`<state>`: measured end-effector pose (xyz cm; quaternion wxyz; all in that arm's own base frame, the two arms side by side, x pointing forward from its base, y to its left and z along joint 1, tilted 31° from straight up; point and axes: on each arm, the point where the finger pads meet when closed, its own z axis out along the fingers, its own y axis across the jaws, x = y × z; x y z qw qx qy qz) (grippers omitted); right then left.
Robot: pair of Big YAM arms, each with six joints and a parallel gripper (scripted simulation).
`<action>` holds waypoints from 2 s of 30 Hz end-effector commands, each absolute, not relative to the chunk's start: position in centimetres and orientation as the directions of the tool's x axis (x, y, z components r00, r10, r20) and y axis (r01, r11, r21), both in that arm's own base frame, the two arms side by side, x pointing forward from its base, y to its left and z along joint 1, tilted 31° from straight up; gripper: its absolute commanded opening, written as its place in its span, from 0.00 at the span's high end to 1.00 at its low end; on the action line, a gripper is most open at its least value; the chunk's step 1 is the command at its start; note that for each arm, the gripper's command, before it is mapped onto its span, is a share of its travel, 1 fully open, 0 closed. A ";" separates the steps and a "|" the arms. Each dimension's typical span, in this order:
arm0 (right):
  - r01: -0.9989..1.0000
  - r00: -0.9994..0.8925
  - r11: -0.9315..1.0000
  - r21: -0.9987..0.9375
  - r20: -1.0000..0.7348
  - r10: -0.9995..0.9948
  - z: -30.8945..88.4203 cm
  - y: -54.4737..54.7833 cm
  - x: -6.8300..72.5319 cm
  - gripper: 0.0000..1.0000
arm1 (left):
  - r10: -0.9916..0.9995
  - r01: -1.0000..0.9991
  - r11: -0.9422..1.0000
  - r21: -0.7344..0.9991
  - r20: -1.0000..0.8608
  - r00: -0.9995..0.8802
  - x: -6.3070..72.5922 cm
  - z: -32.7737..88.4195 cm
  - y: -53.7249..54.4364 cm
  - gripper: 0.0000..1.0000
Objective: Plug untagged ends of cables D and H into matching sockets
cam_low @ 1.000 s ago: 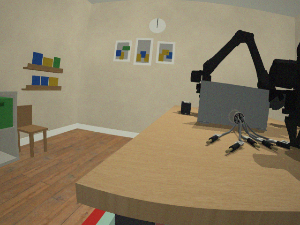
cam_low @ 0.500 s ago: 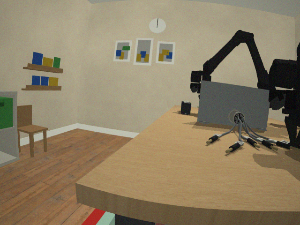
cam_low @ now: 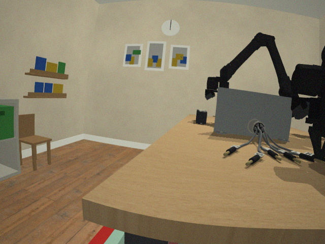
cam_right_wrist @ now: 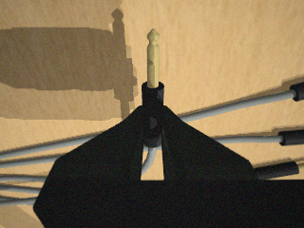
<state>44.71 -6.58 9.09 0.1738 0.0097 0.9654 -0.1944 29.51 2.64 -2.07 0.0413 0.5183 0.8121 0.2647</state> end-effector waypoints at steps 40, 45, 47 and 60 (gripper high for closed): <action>-0.040 -0.932 0.906 -0.422 -0.310 -0.185 11.3 -5.7 49.1 0.95 | 0.864 0.819 0.323 0.475 0.204 -0.460 29.6 -2.0 2.6 0.95; -0.030 -0.933 0.907 -0.420 -0.315 -0.177 11.3 -5.8 48.3 0.95 | 0.864 0.819 0.323 0.475 0.204 -0.460 29.6 -2.0 2.6 0.95; -0.026 -0.940 0.907 -0.420 -0.298 -0.165 10.3 -6.2 47.1 0.95 | 0.864 0.819 0.323 0.475 0.204 -0.460 29.6 -2.0 2.6 0.95; -0.003 -0.939 0.911 -0.412 -0.314 -0.144 10.9 -6.5 48.3 0.95 | 0.864 0.819 0.323 0.475 0.204 -0.460 29.6 -2.0 2.6 0.95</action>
